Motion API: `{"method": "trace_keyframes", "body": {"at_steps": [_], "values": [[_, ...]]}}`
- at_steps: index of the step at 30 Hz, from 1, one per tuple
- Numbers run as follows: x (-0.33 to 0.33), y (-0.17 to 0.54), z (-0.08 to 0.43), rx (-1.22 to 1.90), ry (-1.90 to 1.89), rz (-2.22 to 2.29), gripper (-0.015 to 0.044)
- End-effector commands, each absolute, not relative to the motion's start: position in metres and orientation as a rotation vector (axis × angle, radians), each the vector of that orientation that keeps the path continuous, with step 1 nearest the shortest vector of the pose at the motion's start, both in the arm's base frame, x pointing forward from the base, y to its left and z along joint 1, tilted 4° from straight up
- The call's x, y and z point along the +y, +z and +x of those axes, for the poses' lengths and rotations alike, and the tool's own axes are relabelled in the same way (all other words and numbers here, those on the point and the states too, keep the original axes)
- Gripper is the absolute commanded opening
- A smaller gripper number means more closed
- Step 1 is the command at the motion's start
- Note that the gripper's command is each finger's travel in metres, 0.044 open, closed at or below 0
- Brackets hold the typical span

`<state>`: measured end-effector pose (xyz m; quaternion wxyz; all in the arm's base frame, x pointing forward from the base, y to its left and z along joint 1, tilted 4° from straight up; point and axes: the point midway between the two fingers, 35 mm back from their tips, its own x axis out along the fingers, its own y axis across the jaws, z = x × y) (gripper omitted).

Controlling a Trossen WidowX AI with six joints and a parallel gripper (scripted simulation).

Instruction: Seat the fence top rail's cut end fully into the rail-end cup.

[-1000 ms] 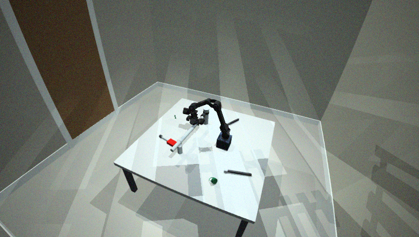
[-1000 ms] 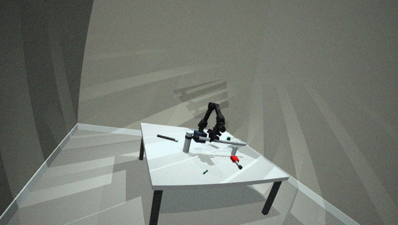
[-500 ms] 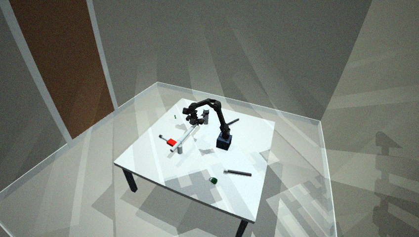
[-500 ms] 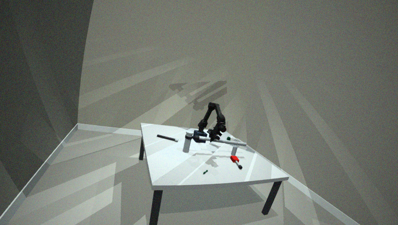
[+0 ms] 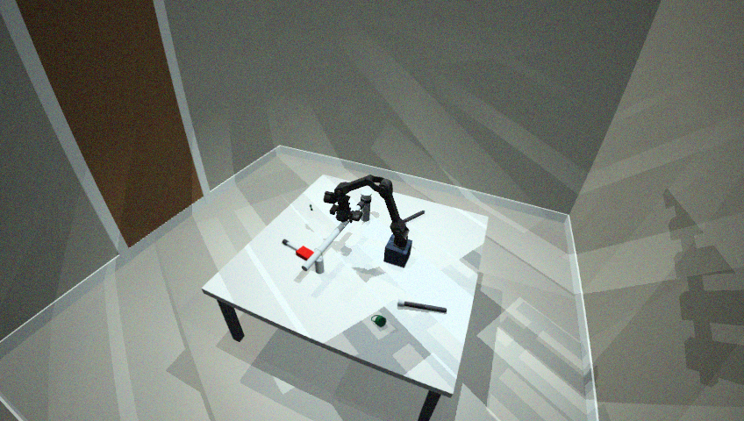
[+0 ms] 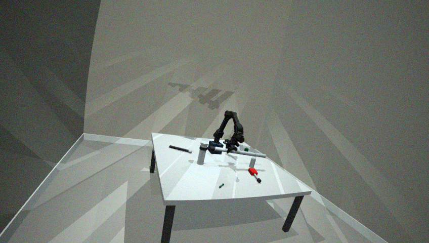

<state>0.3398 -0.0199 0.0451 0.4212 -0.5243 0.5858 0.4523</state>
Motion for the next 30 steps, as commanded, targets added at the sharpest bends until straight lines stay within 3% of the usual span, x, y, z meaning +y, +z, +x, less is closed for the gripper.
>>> {"method": "trace_keyframes", "body": {"at_steps": [1,30], "values": [[-0.023,0.047,0.341,1.461,1.133,-1.314,0.0],[-0.035,0.046,0.339,1.469,1.133,-1.314,0.0]]}}
